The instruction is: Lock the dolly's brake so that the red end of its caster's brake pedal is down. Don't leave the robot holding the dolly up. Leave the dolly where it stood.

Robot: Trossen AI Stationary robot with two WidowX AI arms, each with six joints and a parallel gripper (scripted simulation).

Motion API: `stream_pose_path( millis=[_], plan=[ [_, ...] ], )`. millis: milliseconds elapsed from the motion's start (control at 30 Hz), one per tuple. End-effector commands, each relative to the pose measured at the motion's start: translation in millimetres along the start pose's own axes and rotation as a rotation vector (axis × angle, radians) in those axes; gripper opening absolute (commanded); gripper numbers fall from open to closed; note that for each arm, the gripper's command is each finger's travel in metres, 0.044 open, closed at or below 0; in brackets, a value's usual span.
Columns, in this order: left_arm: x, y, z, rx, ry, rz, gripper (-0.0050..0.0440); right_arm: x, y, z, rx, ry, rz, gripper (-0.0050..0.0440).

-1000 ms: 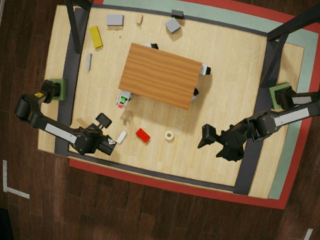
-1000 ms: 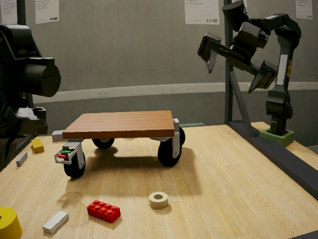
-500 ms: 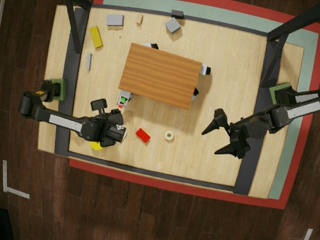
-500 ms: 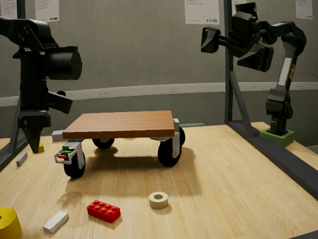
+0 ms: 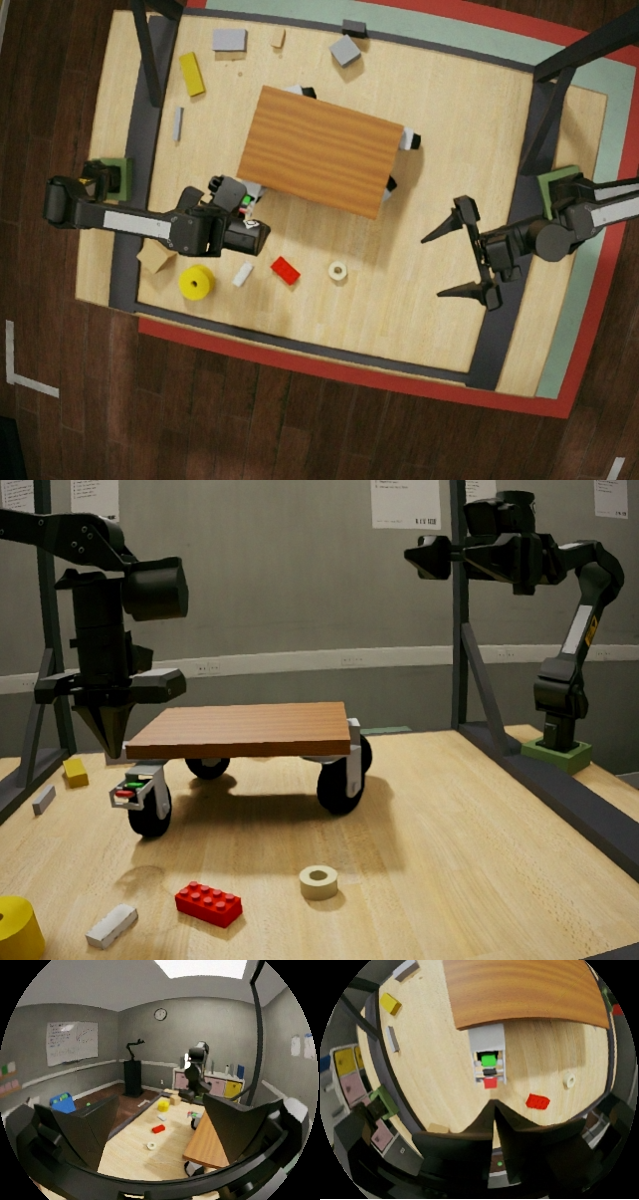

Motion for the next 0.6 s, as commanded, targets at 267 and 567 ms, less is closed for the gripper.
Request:
stream_pose_path(
  millis=[267, 567],
  plan=[
    [-2.3, -5.8, 3.0, -0.032, 0.021, -0.026, 0.0440, -2.6, -2.3, 1.2, -0.013, 0.016, 0.065, -0.0050],
    [-2.3, -5.8, 3.0, -0.032, 0.021, -0.026, 0.0440, -2.8, -2.5, -13.8, -0.013, 0.014, 0.065, -0.0050]
  ],
)
Point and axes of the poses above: on each arm, the point midway between the two fingers, 35 mm back from their tips, its own z axis back along the fingers, its own x axis across the jaws, y = z × x, the point moved 6 cm from there along z, back along the fingers, and after that the axes turned 6 degrees about z, right-handed, at the moved point
